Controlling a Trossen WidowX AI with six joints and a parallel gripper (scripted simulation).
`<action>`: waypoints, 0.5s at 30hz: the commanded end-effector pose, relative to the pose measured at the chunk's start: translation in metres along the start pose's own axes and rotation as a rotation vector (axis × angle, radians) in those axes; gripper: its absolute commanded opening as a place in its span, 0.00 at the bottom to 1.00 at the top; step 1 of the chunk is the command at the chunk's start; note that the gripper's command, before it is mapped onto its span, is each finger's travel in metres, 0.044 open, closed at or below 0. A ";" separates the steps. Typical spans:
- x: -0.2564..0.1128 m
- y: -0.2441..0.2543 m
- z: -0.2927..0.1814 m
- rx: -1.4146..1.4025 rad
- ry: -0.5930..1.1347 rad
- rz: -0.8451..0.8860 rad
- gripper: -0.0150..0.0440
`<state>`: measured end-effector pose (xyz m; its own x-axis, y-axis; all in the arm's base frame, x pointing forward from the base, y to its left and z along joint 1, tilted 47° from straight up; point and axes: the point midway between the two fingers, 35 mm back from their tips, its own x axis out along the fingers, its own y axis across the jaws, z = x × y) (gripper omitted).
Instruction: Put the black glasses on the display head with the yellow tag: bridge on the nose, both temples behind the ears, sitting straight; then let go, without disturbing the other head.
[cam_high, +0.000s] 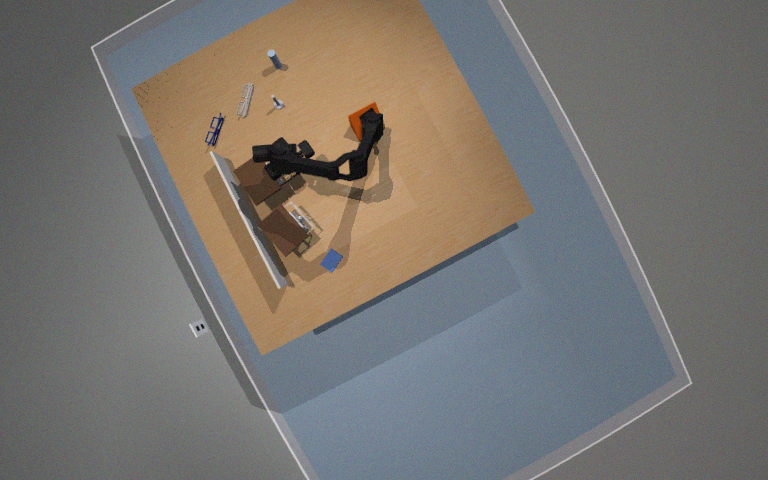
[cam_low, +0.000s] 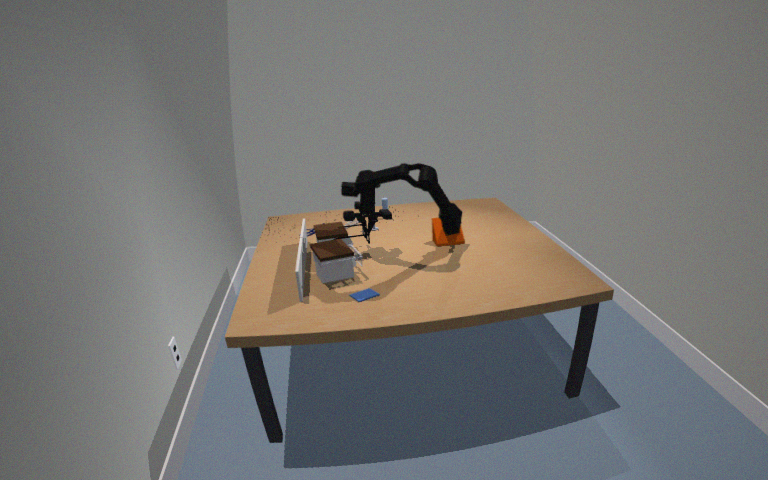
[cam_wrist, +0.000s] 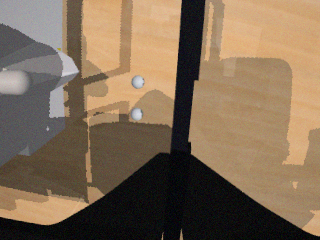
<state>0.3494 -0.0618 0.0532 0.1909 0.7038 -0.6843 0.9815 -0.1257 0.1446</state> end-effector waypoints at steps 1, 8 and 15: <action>0.000 0.006 0.000 0.006 0.005 0.003 0.25; 0.001 0.017 0.000 0.006 0.005 0.004 0.25; 0.002 0.028 -0.001 0.005 0.005 0.004 0.25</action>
<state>0.3725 -0.0634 0.0555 0.1919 0.7037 -0.6841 0.9813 -0.1258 0.1458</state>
